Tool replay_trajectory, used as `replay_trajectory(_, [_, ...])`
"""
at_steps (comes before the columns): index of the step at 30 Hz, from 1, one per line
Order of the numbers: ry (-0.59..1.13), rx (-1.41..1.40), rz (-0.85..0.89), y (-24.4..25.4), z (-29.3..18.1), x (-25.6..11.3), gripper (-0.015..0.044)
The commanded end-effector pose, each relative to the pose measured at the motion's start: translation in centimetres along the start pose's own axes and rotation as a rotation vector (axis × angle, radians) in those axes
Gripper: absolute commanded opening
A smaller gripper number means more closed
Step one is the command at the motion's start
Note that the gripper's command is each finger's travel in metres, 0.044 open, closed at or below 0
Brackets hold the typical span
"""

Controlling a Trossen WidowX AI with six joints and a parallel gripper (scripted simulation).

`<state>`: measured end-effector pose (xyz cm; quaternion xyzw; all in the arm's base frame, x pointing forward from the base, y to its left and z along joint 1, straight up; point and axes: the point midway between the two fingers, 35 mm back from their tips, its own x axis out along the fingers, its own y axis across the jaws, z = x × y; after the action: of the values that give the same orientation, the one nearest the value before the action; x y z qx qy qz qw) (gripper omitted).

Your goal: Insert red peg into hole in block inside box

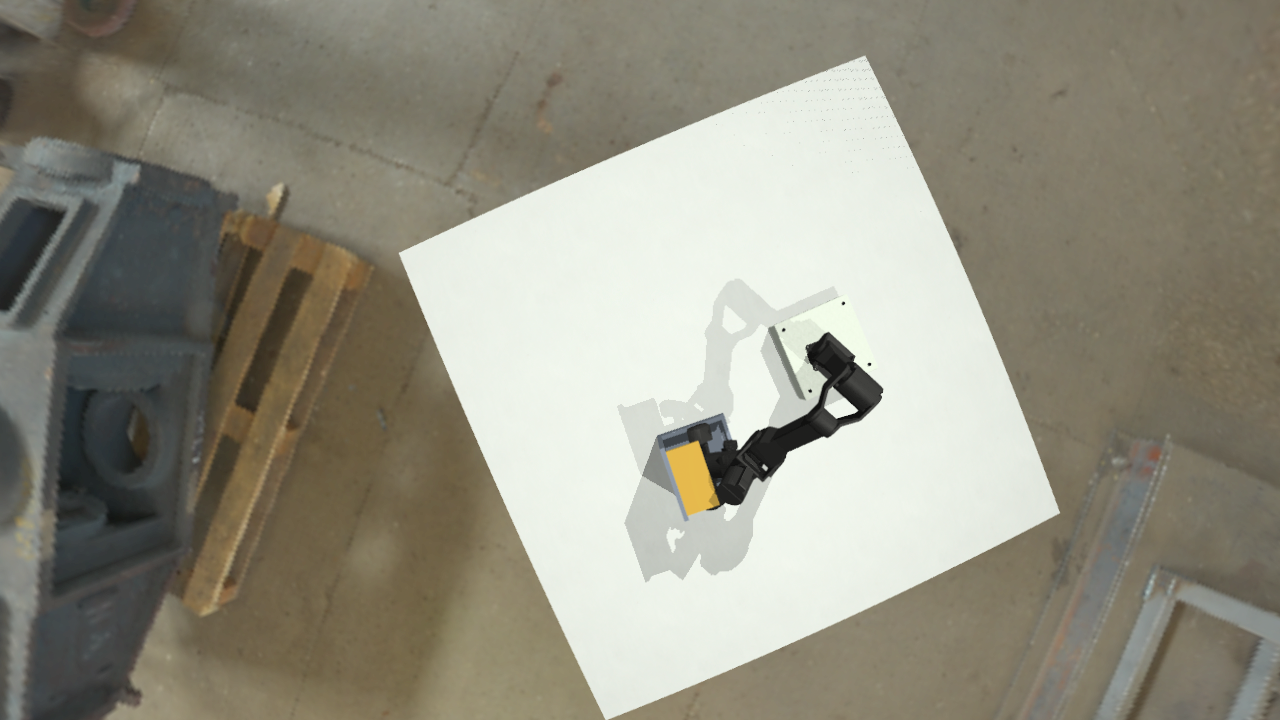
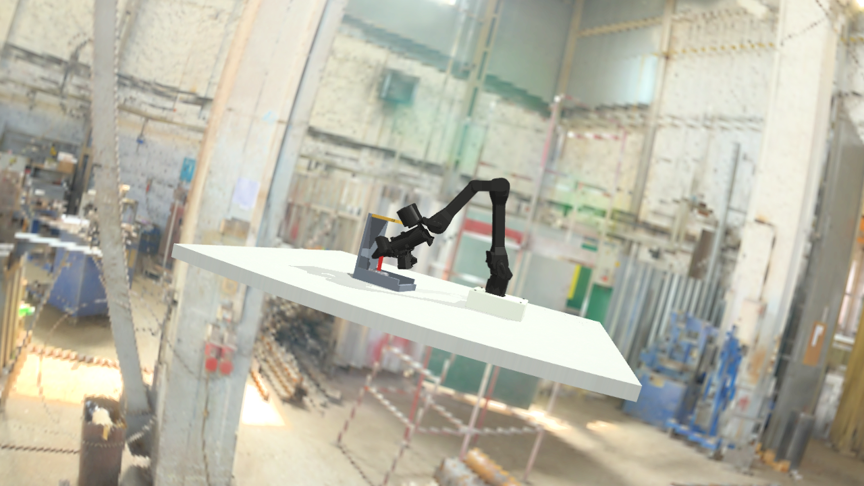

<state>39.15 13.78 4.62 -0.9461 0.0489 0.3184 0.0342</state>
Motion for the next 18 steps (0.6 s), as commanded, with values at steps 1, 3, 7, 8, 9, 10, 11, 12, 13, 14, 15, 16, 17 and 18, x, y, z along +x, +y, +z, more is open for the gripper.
replay_trajectory(1, [-0.026, -0.016, 0.008, 0.2, 1.0, 0.3, 0.0000])
replay_trajectory(3, [-0.026, -0.016, 0.008, 0.2, 1.0, 0.3, 0.0000])
replay_trajectory(7, [0.000, 0.000, 0.000, 0.0, 0.0, 0.0, 0.0079])
replay_trajectory(8, [0.000, 0.000, 0.000, 0.0, 0.0, 0.0, 0.0105])
replay_trajectory(9, [0.000, 0.000, 0.000, 0.0, 0.0, 0.0, 0.0131])
replay_trajectory(10, [0.000, 0.000, 0.000, 0.0, 0.0, 0.0, 0.0157])
replay_trajectory(11, [0.000, 0.000, 0.000, 0.0, 0.0, 0.0, 0.0184])
replay_trajectory(12, [0.000, 0.000, 0.000, 0.0, 0.0, 0.0, 0.0210])
replay_trajectory(13, [0.000, 0.000, 0.000, 0.0, 0.0, 0.0, 0.0220])
replay_trajectory(14, [0.000, 0.000, 0.000, 0.0, 0.0, 0.0, 0.0220])
replay_trajectory(15, [0.000, 0.000, 0.000, 0.0, 0.0, 0.0, 0.0220])
replay_trajectory(16, [0.000, 0.000, 0.000, 0.0, 0.0, 0.0, 0.0220])
replay_trajectory(17, [0.000, 0.000, 0.000, 0.0, 0.0, -0.1, 0.0220])
replay_trajectory(18, [-0.001, -0.001, 0.000, 0.0, -0.1, -0.2, 0.0220])
